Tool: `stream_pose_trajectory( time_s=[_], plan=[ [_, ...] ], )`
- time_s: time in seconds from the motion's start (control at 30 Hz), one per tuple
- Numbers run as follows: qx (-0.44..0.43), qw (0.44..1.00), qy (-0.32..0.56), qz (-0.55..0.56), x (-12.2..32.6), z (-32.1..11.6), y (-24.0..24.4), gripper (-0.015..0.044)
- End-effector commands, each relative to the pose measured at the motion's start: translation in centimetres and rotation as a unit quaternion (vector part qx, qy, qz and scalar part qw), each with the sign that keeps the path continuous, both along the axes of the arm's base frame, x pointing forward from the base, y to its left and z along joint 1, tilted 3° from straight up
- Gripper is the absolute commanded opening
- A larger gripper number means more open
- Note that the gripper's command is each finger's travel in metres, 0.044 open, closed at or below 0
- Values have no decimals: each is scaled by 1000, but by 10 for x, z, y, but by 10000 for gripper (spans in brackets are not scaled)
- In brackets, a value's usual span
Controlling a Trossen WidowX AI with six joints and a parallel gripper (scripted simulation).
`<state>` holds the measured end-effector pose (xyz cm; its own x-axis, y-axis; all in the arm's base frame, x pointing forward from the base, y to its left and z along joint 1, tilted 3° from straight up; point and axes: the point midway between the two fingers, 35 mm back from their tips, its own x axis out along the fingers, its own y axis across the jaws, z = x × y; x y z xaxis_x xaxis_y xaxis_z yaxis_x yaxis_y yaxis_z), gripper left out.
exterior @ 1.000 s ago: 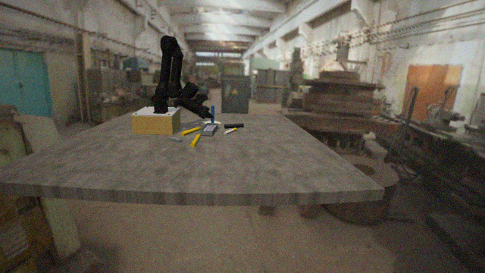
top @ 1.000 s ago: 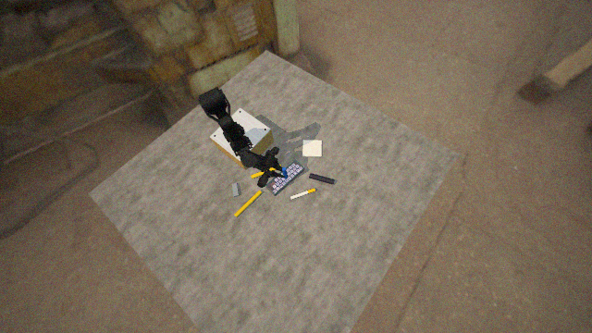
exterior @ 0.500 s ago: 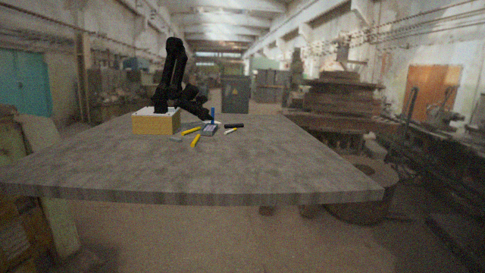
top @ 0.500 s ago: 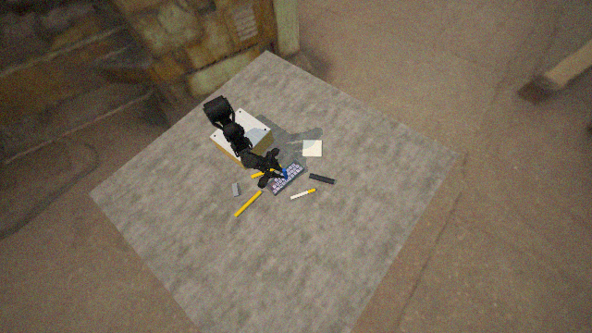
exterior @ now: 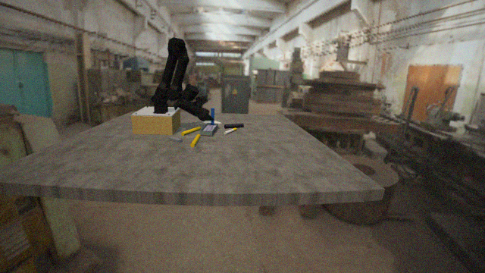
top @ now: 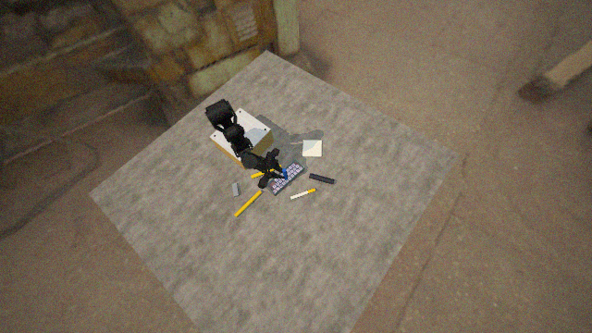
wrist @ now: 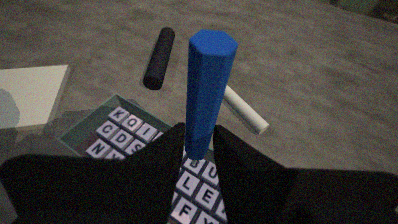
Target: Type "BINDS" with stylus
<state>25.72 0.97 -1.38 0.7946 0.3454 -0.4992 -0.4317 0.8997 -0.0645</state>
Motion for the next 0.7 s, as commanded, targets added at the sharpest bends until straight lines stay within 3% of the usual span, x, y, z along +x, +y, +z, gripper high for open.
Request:
stream_pose_trajectory(
  time_s=[0.0,0.67],
  plan=[
    [0,1000,-1,2,0,0,1,81],
    [0,1000,-2,2,2,23,1,81]
  ],
)
